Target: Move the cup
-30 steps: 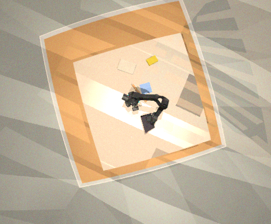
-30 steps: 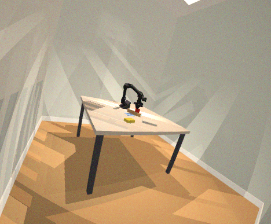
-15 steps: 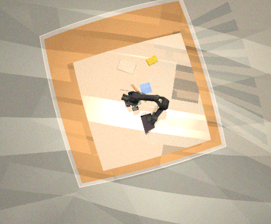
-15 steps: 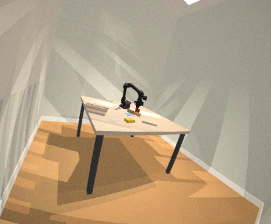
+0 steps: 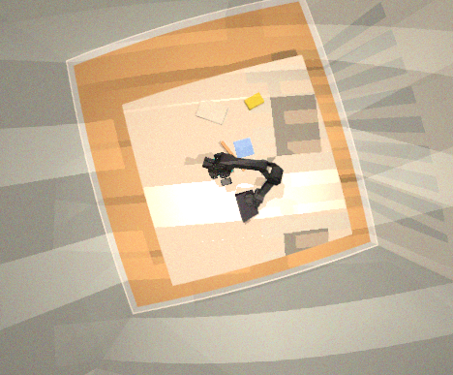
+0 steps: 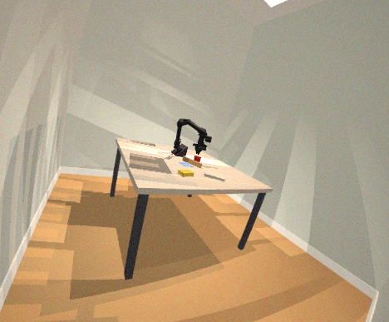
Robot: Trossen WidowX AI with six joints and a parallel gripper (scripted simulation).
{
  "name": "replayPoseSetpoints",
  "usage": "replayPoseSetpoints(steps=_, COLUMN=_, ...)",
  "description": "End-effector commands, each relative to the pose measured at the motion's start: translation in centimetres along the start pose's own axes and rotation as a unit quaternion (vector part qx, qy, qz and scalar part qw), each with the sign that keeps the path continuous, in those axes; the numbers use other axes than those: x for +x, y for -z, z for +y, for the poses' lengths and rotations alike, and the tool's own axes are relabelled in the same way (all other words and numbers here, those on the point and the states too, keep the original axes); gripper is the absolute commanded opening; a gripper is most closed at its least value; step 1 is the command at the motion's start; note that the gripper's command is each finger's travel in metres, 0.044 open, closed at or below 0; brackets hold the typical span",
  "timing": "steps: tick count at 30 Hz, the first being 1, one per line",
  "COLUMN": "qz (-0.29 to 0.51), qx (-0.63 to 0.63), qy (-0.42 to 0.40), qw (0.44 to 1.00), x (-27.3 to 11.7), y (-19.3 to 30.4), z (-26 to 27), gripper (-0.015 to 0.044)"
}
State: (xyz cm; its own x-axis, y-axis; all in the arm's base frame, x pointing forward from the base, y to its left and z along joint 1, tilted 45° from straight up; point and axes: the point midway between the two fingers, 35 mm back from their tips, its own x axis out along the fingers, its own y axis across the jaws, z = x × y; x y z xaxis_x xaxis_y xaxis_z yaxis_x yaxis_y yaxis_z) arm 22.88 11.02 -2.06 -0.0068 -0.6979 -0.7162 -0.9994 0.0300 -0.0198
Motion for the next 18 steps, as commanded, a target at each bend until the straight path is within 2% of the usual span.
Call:
replayPoseSetpoints(steps=1, qz=0.001, qx=0.000, qy=-0.001, qw=1.000, x=0.1, y=0.0, z=0.0, gripper=0.0206)
replayPoseSetpoints(steps=10, qz=0.000, qx=0.000, qy=-0.001, qw=1.000, x=-0.5, y=0.0, z=0.0, gripper=0.0440)
replayPoseSetpoints(steps=18, qz=-0.001, qx=0.000, qy=-0.001, qw=1.000, x=-3.1, y=-0.1, z=-0.2, gripper=0.0440)
